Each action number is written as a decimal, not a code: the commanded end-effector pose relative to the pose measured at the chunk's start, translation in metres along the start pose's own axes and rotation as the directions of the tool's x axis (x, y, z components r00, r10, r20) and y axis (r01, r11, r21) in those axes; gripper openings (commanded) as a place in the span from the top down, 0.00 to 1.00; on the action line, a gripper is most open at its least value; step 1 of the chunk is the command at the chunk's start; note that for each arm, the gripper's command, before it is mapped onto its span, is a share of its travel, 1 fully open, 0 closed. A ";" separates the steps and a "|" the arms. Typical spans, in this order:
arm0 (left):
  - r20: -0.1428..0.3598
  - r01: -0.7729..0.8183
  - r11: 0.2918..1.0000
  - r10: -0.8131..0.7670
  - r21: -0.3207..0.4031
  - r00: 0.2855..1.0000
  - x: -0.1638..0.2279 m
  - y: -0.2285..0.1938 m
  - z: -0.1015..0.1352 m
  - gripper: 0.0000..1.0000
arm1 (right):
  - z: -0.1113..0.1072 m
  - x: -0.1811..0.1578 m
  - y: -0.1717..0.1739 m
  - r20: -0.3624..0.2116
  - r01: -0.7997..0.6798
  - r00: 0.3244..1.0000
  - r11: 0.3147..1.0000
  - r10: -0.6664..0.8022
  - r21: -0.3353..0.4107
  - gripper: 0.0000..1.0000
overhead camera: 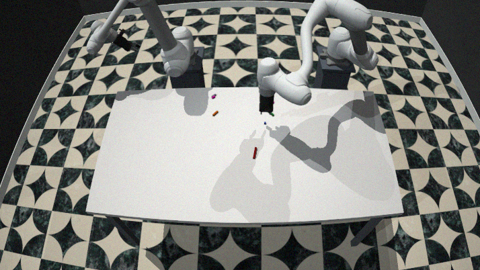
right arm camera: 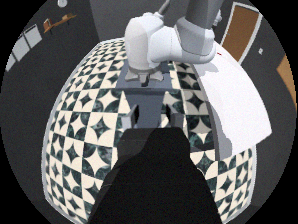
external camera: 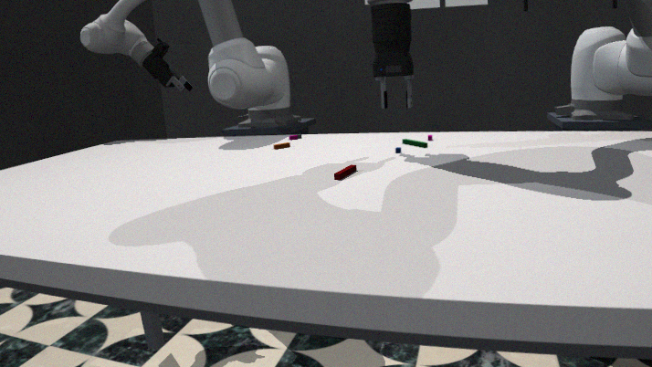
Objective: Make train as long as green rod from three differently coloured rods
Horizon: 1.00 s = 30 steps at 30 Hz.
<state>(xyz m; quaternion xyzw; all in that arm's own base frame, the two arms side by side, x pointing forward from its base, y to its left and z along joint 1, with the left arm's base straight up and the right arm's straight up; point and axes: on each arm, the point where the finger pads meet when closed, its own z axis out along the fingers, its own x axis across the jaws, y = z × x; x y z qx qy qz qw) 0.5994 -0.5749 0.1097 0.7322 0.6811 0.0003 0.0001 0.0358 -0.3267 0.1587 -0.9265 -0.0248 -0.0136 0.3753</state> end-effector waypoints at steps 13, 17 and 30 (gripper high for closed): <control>0.002 -0.005 1.000 0.005 0.000 1.000 -0.001 0.001 -0.005 0.00 | 0.002 -0.003 -0.003 0.005 -0.004 1.000 1.000 0.004 0.016 0.00; 0.000 -0.113 0.994 0.113 0.002 0.994 -0.046 -0.019 0.000 0.00 | 0.002 -0.003 -0.003 0.005 -0.004 1.000 1.000 0.004 0.016 0.00; 0.000 -0.333 0.943 0.333 0.002 0.943 -0.135 -0.070 0.006 0.00 | 0.002 -0.003 -0.003 0.005 -0.004 1.000 1.000 0.004 0.016 0.00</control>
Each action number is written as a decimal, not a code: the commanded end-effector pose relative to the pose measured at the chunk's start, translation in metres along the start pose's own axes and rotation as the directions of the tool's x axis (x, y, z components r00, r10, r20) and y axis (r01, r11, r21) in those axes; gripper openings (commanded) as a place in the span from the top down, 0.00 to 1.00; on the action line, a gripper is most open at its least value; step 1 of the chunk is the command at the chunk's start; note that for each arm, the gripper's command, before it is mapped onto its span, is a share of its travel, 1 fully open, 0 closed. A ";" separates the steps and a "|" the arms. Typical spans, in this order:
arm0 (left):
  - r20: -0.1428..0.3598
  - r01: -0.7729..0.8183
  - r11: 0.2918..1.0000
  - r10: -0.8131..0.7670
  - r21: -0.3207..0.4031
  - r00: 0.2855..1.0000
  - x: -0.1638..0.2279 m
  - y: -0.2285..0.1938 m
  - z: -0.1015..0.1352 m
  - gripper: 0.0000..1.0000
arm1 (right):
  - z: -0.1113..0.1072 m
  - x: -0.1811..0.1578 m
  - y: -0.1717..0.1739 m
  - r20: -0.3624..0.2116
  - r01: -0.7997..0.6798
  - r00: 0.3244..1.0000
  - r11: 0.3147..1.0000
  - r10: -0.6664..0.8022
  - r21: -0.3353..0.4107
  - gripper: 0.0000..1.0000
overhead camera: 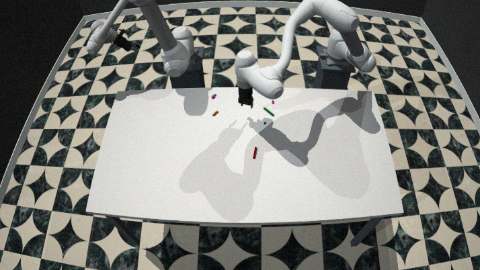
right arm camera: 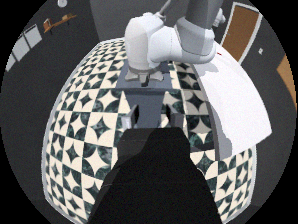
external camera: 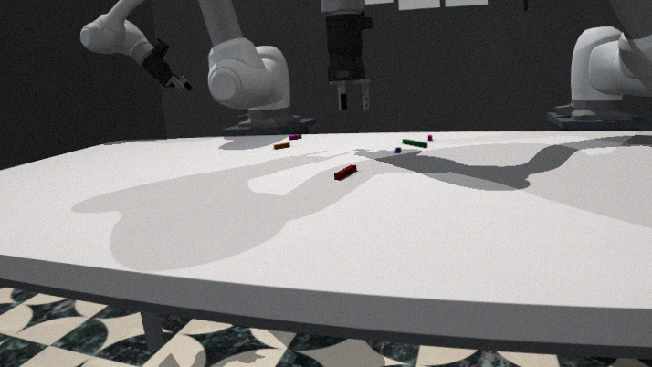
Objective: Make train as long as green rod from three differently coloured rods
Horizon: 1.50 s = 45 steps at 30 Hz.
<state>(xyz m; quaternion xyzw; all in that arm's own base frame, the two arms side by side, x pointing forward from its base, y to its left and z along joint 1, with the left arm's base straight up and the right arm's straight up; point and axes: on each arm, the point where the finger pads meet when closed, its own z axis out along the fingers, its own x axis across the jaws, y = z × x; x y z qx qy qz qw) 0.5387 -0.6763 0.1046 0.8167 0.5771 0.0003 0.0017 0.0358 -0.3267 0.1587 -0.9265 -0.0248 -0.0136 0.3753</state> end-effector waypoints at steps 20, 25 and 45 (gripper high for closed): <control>0.000 -0.403 0.915 0.403 0.005 0.915 -0.180 -0.073 0.012 0.00 | 0.002 -0.003 -0.003 0.005 -0.004 1.000 1.000 0.004 0.016 0.00; 0.000 -0.481 0.877 0.481 0.005 0.877 -0.215 -0.094 0.015 0.00 | 0.002 -0.003 -0.003 0.005 -0.004 1.000 1.000 0.004 0.016 0.00; 0.001 -0.520 0.854 0.520 0.004 0.854 -0.235 -0.107 0.016 0.46 | 0.002 -0.003 -0.003 0.005 -0.004 1.000 1.000 0.004 0.016 0.00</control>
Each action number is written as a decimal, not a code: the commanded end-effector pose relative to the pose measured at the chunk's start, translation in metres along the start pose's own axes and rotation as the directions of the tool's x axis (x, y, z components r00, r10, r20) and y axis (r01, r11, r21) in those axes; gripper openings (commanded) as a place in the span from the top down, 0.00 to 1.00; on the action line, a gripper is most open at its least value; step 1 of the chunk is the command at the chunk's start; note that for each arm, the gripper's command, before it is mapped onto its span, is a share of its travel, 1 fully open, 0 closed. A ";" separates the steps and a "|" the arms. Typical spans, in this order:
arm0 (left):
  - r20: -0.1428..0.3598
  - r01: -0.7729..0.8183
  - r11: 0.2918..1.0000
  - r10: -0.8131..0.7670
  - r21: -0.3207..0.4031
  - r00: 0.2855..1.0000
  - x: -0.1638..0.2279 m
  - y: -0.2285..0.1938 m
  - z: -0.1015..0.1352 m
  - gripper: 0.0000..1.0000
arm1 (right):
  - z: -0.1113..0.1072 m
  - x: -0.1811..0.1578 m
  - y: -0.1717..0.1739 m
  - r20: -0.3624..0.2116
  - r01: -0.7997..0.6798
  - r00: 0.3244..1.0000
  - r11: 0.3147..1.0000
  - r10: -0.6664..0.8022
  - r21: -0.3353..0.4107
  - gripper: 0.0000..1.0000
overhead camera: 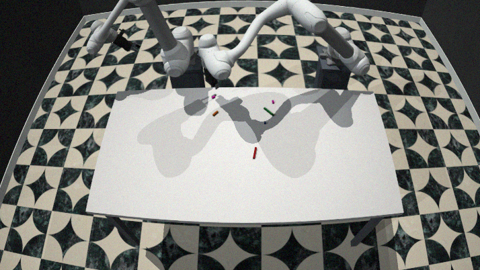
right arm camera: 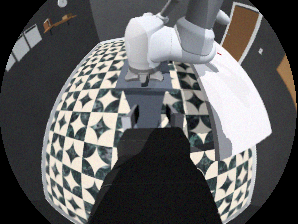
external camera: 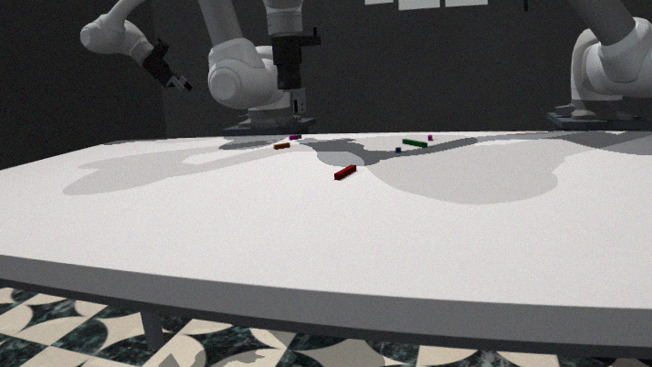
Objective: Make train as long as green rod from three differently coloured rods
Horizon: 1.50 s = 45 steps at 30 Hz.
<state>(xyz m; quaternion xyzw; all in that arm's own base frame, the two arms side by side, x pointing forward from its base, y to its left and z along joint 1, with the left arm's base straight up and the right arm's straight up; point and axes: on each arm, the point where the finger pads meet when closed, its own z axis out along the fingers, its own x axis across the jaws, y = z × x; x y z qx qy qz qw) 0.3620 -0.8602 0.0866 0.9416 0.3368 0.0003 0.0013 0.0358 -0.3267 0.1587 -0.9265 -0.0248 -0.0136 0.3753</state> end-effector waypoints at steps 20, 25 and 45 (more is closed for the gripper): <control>0.001 -0.004 1.000 0.004 0.001 1.000 -0.003 0.000 0.004 0.46 | 0.002 -0.003 -0.003 0.005 -0.004 1.000 1.000 0.004 0.016 0.00; 0.001 -0.004 1.000 0.004 0.003 1.000 -0.002 -0.001 0.012 0.46 | 0.002 -0.003 -0.003 0.005 -0.004 1.000 1.000 0.004 0.016 0.00; 0.000 -0.004 1.000 0.004 0.003 1.000 -0.002 0.000 0.039 0.46 | 0.002 -0.003 -0.003 0.005 -0.004 1.000 1.000 0.004 0.016 0.00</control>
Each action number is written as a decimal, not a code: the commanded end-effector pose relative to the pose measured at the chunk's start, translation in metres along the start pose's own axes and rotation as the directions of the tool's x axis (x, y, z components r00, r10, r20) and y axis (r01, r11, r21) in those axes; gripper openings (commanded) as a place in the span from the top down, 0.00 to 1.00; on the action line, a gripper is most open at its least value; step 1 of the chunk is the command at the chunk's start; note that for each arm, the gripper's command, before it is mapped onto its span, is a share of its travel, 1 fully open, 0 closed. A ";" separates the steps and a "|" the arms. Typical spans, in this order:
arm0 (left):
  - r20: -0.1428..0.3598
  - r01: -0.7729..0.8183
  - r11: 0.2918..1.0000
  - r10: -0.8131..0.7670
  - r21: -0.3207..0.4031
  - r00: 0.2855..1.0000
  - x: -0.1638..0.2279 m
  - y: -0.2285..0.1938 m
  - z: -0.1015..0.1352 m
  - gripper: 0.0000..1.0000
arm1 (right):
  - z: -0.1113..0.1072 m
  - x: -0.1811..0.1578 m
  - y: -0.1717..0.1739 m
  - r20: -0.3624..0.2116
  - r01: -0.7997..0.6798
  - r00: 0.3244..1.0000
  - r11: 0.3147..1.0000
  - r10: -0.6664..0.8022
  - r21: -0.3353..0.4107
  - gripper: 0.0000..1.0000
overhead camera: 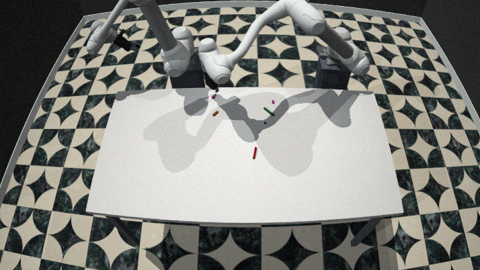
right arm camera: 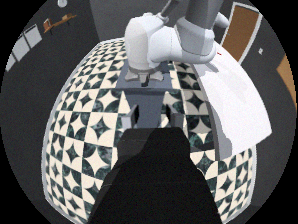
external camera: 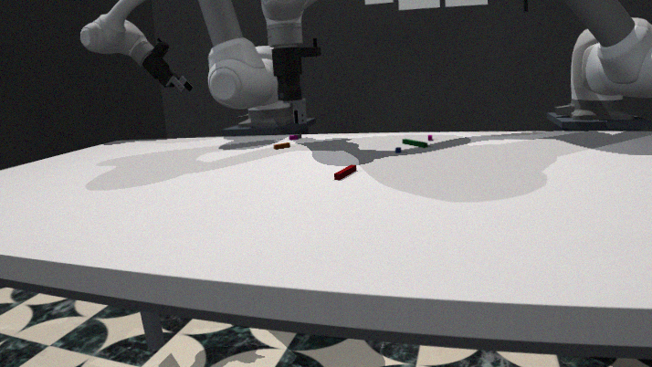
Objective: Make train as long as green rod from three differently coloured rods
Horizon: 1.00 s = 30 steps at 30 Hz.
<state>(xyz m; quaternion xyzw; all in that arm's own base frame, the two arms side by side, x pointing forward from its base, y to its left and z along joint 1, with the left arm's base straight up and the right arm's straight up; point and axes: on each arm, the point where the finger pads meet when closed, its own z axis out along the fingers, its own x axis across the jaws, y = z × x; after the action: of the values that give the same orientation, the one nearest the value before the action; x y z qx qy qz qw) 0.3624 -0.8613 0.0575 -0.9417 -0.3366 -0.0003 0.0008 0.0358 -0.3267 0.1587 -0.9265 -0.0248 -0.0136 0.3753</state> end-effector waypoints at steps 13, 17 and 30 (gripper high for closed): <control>0.002 -0.003 1.000 0.003 0.000 1.000 -0.001 0.000 0.022 0.46 | 0.002 -0.003 -0.003 0.005 -0.004 1.000 1.000 0.004 0.016 0.00; 0.002 -0.003 1.000 0.003 -0.001 1.000 -0.001 0.000 0.024 0.46 | 0.002 -0.003 -0.003 0.005 -0.004 1.000 1.000 0.004 0.016 0.00; 0.002 -0.003 1.000 0.003 -0.002 1.000 -0.002 0.001 0.024 0.46 | 0.002 -0.003 -0.003 0.005 -0.004 1.000 1.000 0.004 0.016 0.00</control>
<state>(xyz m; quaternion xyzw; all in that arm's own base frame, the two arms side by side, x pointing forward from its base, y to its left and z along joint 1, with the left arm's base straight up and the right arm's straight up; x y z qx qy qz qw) 0.3630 -0.8628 0.0379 -0.9417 -0.3365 -0.0003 -0.0003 0.0358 -0.3267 0.1587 -0.9265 -0.0248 -0.0136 0.3753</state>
